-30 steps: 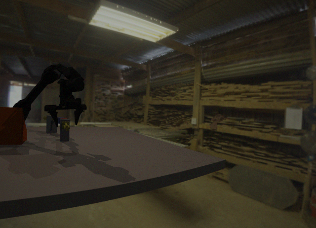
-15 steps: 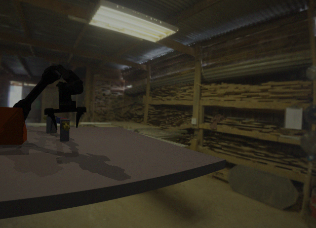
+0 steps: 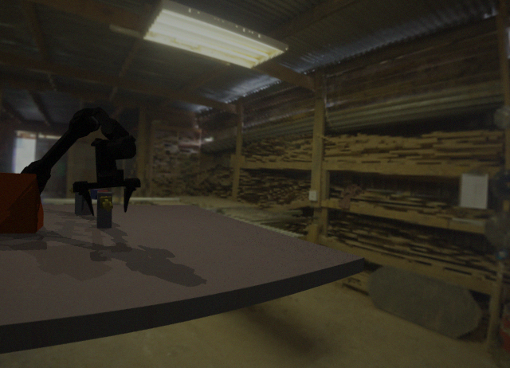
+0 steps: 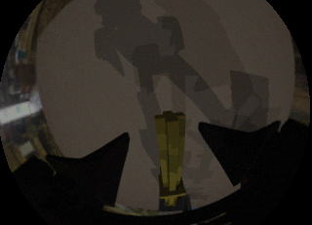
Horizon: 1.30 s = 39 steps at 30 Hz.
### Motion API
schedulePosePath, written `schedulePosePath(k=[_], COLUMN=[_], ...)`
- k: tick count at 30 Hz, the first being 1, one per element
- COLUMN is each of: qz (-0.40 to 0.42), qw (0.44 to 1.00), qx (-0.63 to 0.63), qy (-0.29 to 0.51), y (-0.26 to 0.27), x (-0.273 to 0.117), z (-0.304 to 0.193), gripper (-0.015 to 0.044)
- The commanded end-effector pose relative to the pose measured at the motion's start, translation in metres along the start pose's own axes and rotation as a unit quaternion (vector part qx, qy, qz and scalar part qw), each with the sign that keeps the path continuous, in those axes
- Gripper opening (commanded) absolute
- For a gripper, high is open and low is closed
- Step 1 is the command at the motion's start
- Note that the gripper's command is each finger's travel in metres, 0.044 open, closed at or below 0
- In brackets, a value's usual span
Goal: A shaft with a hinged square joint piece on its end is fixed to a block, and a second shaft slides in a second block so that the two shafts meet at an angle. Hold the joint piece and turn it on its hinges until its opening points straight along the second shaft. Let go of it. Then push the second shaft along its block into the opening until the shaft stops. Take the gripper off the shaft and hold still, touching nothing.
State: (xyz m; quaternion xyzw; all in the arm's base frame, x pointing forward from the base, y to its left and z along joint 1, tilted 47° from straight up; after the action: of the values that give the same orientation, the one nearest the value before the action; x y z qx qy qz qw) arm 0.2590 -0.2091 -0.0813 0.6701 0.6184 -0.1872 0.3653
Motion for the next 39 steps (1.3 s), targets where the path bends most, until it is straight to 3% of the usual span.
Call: schedulePosePath(k=[1,3,16,39], qz=[-0.001,-0.001,-0.001,0.024], qw=[1.000,1.000,1.000,1.000], qx=[0.005,0.005,0.005,0.005], qy=[0.005,0.005,0.005,0.001], y=[-0.0022,-0.0022,-0.0022,-0.0047], x=[0.0093,0.0103,0.0103,0.0097], z=[-0.0005,-0.0005,-0.0005,0.0001], gripper=[0.0440,0.0440,0.0102,0.0067])
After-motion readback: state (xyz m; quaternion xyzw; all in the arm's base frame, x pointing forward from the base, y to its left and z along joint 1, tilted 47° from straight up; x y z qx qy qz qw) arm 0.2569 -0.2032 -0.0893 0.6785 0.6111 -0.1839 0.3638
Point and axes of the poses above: the point midway between the two fingers, 35 mm back from their tips, its own x axis out along the fingers, its own y axis across the jaws, z = x × y, the point moved 5 cm from there along -x, back along the fingers, and after that the axes turned 10 degrees about -x, right-handed, at the moved point
